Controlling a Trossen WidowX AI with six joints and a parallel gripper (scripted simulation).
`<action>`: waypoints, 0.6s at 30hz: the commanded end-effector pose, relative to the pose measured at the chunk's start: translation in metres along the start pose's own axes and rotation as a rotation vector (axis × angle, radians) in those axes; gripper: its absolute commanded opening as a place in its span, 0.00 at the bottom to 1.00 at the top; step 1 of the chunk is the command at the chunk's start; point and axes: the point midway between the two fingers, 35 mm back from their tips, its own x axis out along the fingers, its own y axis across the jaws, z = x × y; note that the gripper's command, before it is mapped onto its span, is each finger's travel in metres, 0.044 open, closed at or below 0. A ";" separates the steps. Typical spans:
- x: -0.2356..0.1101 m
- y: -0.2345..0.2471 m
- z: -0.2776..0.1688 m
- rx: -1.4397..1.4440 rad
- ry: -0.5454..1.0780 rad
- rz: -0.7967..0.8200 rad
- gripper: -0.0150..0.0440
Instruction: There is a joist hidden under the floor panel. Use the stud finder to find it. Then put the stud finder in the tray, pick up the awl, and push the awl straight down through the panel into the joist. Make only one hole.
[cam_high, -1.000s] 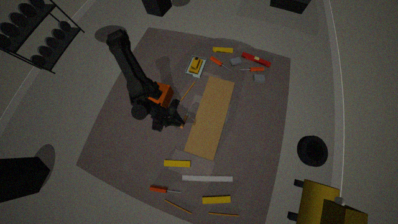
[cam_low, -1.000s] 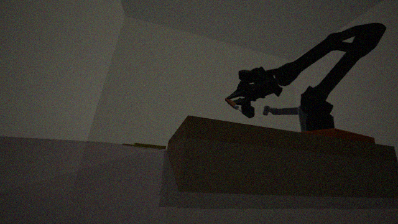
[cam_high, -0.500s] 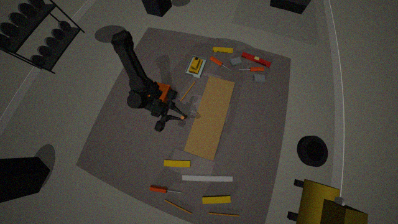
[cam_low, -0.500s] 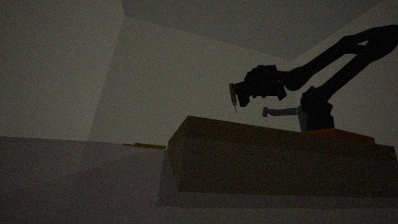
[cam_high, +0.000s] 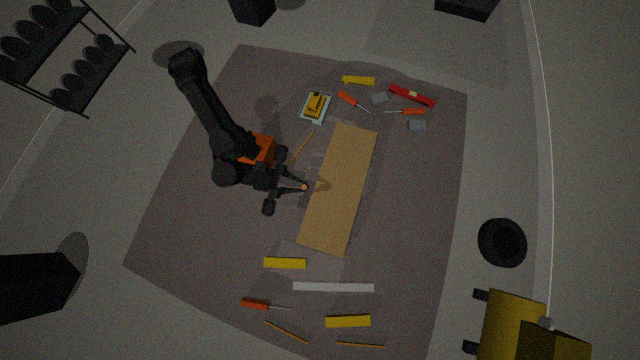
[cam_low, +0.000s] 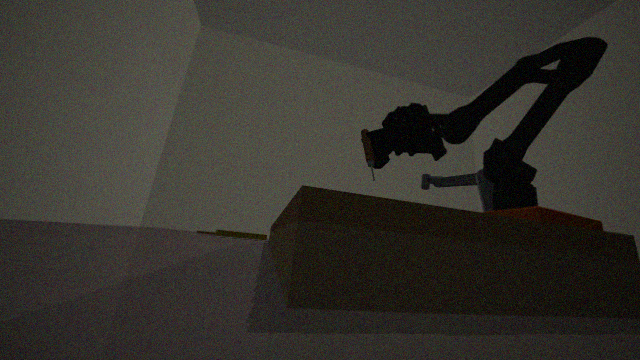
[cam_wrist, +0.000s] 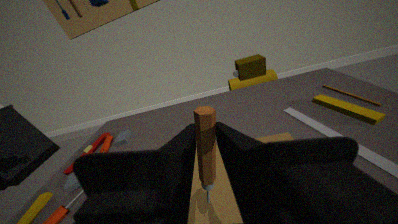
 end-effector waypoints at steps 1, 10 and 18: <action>0.009 0.003 0.002 -0.036 0.009 0.061 0.25; 0.028 0.008 0.002 -0.103 0.027 0.186 0.25; 0.045 0.012 -0.001 -0.162 0.030 0.299 0.25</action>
